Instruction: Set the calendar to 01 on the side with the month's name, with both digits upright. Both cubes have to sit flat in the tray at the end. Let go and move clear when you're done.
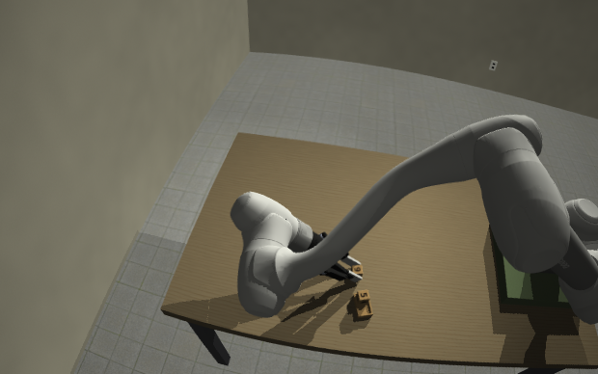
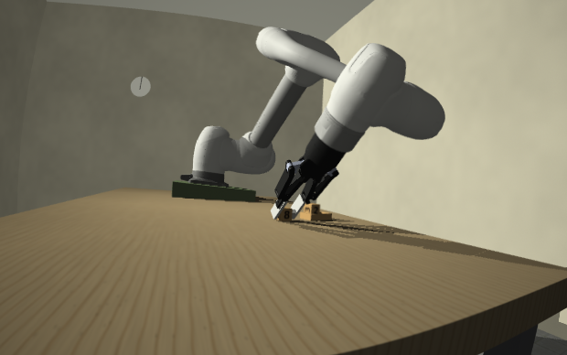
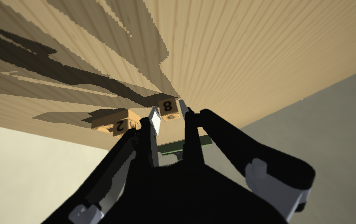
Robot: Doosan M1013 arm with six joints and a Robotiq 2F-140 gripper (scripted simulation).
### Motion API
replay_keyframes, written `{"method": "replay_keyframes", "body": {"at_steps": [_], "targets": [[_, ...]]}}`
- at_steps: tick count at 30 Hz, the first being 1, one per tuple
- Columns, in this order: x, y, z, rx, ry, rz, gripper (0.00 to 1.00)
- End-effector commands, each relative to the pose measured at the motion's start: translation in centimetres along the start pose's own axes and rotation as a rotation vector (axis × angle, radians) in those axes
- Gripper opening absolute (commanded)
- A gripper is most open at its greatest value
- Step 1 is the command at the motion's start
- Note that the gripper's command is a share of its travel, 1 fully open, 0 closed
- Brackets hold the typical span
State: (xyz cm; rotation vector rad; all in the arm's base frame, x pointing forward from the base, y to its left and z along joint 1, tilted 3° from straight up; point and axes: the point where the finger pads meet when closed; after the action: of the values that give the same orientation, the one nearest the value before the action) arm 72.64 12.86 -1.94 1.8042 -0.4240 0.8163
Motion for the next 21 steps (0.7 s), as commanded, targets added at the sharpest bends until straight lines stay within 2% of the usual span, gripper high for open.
{"method": "replay_keyframes", "body": {"at_steps": [1,3,4,21], "targets": [[0.02,0.01,-0.01,0.000,0.000,0.000,0.36],[0.02,0.01,-0.01,0.000,0.000,0.000,0.36],[0.02,0.01,-0.01,0.000,0.000,0.000,0.47],[0.02,0.02,-0.01,0.000,0.000,0.000,0.47]]}}
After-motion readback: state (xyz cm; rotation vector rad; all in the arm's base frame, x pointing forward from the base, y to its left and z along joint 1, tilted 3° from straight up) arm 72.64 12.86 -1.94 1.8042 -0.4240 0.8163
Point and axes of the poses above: the point where the finger pads meet when closed, its own x axis back along the fingers, its own z axis across the jaws, y = z × x, and after that the axes turned 13 degrees about x, right-handed
